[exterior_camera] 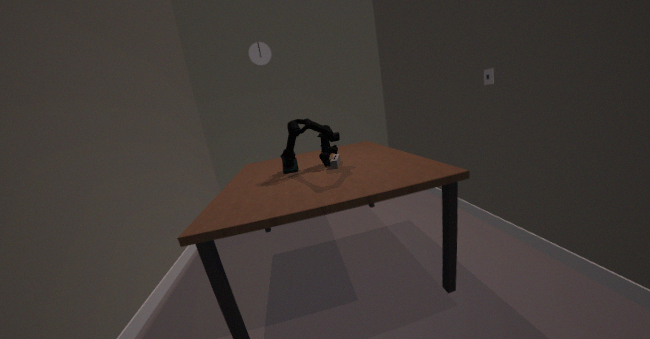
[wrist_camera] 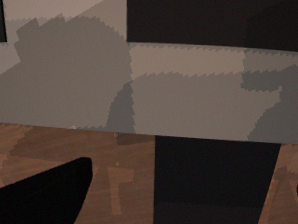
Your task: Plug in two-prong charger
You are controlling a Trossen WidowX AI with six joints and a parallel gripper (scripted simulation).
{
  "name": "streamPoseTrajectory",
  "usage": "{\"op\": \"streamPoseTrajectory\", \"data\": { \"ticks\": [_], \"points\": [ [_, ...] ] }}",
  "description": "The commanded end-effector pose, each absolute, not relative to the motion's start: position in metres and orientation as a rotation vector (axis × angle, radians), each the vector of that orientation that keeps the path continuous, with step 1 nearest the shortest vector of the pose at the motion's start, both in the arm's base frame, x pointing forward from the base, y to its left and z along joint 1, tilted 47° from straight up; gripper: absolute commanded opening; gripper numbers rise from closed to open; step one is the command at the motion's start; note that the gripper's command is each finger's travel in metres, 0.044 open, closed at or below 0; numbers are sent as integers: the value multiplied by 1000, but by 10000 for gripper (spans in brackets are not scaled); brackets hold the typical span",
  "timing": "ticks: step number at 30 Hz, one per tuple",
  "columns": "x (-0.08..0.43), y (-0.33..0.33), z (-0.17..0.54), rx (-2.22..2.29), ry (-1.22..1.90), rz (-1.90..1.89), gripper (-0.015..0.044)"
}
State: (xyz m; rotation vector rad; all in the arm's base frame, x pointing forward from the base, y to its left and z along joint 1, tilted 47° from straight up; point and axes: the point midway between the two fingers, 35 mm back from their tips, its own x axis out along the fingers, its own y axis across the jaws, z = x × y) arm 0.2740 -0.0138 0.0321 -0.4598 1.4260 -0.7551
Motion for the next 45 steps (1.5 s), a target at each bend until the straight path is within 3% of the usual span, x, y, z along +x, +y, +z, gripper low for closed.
{"op": "streamPoseTrajectory", "data": {
  "ticks": [1,45],
  "points": [
    [271,-14,32,-462,1420,-760,440],
    [222,-8,23,-476,1410,-756,440]
  ]
}}
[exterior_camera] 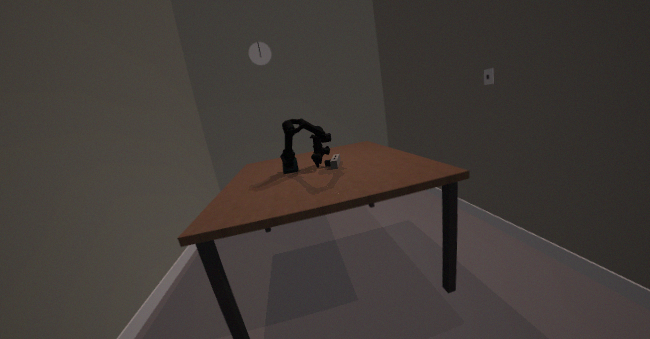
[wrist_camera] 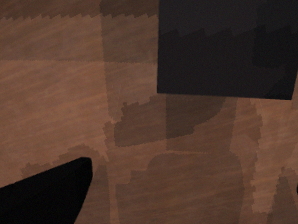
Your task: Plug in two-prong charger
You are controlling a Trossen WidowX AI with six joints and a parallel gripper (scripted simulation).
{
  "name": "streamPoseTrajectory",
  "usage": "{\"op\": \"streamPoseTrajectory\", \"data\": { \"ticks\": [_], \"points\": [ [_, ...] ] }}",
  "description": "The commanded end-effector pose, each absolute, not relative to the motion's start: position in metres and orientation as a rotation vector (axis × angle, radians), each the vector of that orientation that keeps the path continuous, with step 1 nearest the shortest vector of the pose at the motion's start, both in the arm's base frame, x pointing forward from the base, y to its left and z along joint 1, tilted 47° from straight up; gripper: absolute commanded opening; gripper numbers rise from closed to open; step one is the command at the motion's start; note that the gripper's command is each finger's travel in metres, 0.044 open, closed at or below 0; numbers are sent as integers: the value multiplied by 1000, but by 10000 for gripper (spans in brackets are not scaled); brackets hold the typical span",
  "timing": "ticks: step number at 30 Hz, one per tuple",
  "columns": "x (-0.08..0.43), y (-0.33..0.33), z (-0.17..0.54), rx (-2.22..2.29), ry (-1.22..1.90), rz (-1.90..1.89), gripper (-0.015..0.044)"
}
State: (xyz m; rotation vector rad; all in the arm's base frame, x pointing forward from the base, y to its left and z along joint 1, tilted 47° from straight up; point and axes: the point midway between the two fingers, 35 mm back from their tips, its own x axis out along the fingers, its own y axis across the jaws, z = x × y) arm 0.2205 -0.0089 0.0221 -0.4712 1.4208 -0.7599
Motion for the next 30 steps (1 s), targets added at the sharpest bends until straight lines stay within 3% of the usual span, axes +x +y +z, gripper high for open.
{"op": "streamPoseTrajectory", "data": {
  "ticks": [1,9,30],
  "points": [
    [223,-5,26,-492,1376,-744,440],
    [236,46,78,-631,858,-554,440],
    [236,47,79,-632,847,-549,440]
  ]
}}
